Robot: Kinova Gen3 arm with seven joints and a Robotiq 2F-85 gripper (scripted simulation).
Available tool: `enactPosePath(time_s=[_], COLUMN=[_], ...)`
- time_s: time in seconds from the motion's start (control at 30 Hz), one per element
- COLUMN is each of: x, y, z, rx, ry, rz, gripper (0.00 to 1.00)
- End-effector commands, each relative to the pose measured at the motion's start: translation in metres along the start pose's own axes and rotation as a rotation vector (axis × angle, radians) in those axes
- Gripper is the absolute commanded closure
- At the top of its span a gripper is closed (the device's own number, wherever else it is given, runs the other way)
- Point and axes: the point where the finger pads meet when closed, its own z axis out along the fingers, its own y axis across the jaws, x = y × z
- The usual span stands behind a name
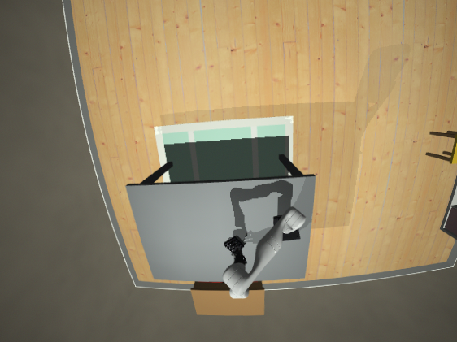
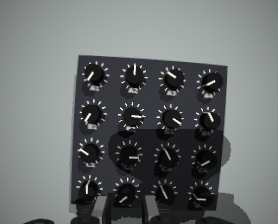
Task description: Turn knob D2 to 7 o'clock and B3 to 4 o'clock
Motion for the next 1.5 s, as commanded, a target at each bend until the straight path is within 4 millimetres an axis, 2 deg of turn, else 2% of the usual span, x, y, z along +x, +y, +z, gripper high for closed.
enactPosePath(time_s=[0.0,0.2,0.57,0.63,1.13,1.2,1.47], x=[0.0,0.0,-0.001,-0.001,-0.001,-0.001,-0.001], y=[0.0,-0.001,-0.001,-0.001,-0.002,-0.002,-0.001], z=[-0.001,-0.002,-0.006,-0.006,-0.014,-0.014,-0.017], rx=[0.001,0.001,0.001,0.001,0.001,0.001,0.001], ry=[0.001,0.0,-0.002,-0.002,-0.001,-0.001,0.001], rz=[-0.022,-0.089,-0.405,-0.405,-0.965,-0.965,-1.198], gripper=[0.81,0.81,0.81,0.81,0.81,0.81,0.81])
